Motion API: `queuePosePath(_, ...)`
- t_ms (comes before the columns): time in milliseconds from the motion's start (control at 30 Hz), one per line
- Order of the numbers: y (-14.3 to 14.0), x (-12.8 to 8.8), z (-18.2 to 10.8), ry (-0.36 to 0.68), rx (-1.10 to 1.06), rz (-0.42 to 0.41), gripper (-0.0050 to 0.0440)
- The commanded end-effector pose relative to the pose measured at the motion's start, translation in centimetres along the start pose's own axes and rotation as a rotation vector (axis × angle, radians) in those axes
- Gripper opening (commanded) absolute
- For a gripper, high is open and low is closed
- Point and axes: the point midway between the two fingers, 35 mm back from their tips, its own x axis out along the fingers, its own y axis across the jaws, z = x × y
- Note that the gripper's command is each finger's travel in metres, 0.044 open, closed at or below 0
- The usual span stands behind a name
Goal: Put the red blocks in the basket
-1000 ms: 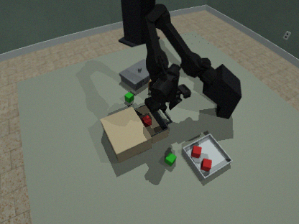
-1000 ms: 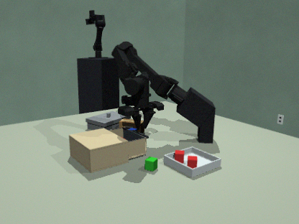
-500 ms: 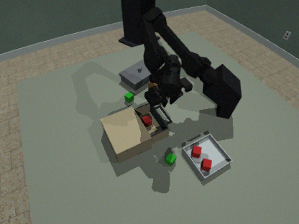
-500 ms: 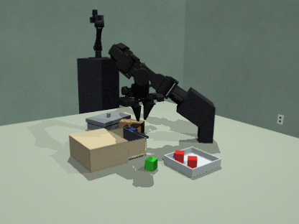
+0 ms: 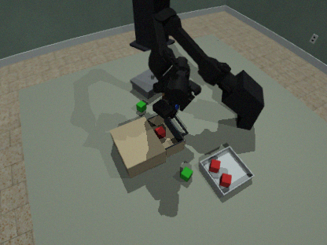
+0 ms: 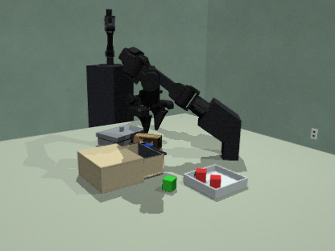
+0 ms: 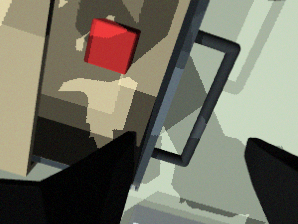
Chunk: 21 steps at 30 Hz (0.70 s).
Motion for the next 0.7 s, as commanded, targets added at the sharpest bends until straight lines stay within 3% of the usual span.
queuePosePath(0,1.0,-0.1,0.6,-0.002,-0.39,0.002,0.0262)
queuePosePath(100,1.0,-0.1,0.6,-0.002,-0.396,0.002,0.0262)
queuePosePath(367,3.2,-0.2,1.8,-0.002,-0.82,0.002,0.0262)
queuePosePath(667,4.3,-0.3,2.5,-0.002,-1.069,0.001,0.0262)
